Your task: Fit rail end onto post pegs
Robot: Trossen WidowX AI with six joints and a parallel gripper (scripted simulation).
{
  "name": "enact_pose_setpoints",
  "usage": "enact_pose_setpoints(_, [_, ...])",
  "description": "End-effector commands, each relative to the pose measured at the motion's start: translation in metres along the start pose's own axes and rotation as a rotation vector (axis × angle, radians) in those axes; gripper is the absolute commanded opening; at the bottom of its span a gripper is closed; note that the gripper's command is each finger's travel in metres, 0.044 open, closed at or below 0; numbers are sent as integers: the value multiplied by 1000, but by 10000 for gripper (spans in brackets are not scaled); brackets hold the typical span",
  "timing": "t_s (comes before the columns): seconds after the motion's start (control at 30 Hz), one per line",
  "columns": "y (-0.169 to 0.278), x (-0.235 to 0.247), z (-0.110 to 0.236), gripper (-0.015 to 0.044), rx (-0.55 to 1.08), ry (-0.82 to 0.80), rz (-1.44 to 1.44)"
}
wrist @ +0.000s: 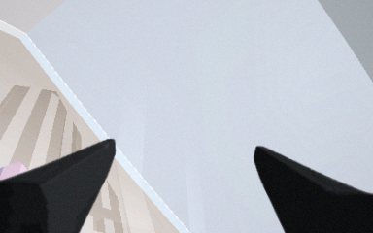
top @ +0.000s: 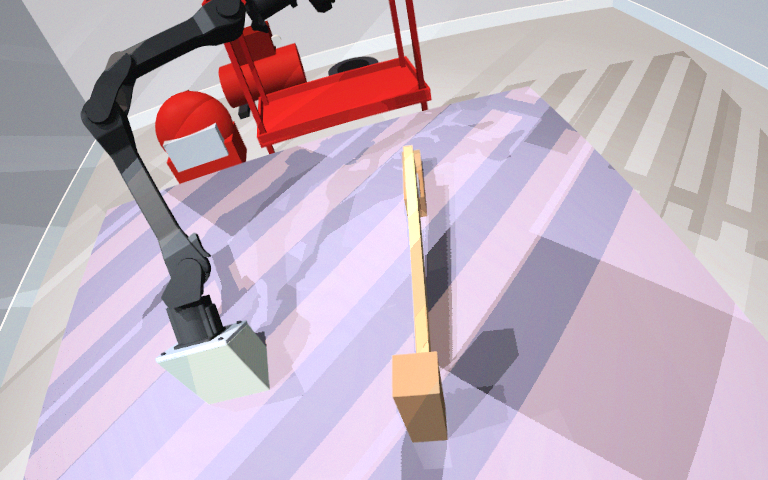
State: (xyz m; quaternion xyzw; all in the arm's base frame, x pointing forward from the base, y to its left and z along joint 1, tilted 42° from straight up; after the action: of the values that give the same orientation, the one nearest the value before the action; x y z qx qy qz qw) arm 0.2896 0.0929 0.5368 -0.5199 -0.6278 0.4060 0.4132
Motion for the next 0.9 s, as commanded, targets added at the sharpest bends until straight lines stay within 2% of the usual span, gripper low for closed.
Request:
enact_pose_setpoints(0.0, [47,-5,-20,440,150,-26,155])
enact_pose_setpoints(0.23, [143,-28,-45,440,464,-140,437])
enact_pose_setpoints(0.43, [226,-60,-47,440,737,-297,604])
enact_pose_setpoints(0.67, [316,-104,-23,440,1031,-550,681])
enact_pose_setpoints(0.87, [381,-142,22,440,1227,-814,618])
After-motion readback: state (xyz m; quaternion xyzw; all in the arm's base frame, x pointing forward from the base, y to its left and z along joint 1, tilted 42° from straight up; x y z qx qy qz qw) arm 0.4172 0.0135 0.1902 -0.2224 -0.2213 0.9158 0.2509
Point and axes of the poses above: the point midway between the two fingers, 35 mm back from their tips, its own z axis back along the fingers, its own x axis across the jaws, y = z × x, the point moved 7 cm from there along z, back along the fingers, and after that the axes turned 12 degrees about -z, right-handed, at the moved point
